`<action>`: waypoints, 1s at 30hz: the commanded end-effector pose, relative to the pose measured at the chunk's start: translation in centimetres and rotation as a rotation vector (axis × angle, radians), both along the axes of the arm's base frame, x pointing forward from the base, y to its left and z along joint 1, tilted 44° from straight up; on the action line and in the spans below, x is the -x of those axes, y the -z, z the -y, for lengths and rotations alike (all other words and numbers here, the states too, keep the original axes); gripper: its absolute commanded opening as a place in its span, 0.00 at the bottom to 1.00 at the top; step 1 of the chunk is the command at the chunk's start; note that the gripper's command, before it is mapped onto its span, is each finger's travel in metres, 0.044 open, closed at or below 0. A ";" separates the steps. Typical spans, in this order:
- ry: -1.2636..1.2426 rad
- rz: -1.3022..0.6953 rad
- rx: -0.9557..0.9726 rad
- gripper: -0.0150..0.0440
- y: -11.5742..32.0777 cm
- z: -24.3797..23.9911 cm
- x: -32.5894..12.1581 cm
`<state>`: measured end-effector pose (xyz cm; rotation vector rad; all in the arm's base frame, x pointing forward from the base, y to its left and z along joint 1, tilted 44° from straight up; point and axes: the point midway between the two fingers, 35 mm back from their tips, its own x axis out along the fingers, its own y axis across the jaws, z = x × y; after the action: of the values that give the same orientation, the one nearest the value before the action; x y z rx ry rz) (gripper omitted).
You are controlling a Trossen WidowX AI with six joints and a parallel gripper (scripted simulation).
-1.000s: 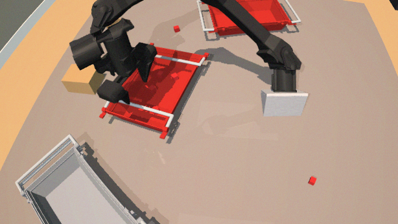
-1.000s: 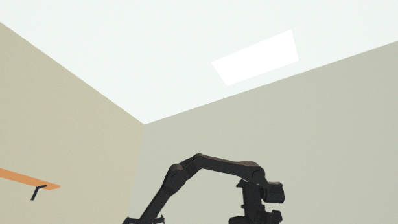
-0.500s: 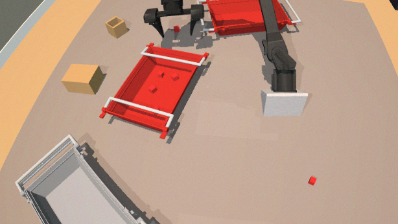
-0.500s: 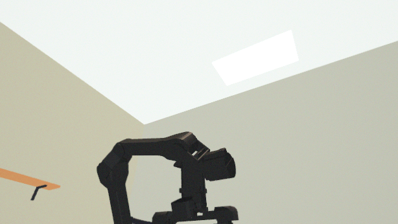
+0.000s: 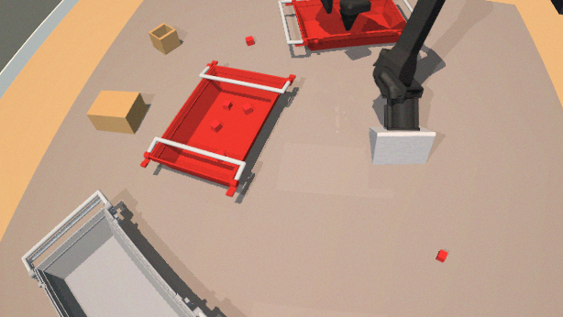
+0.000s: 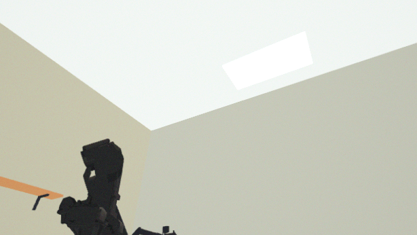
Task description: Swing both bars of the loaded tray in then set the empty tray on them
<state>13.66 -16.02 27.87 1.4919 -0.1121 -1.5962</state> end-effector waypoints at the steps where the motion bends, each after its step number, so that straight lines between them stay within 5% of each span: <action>1: 0.197 0.165 0.017 1.00 0.2 -0.3 4.3; 30: 0.239 0.191 0.016 1.00 4.9 4.1 3.8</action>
<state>9.81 -19.49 23.91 1.6655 -0.4344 -1.6269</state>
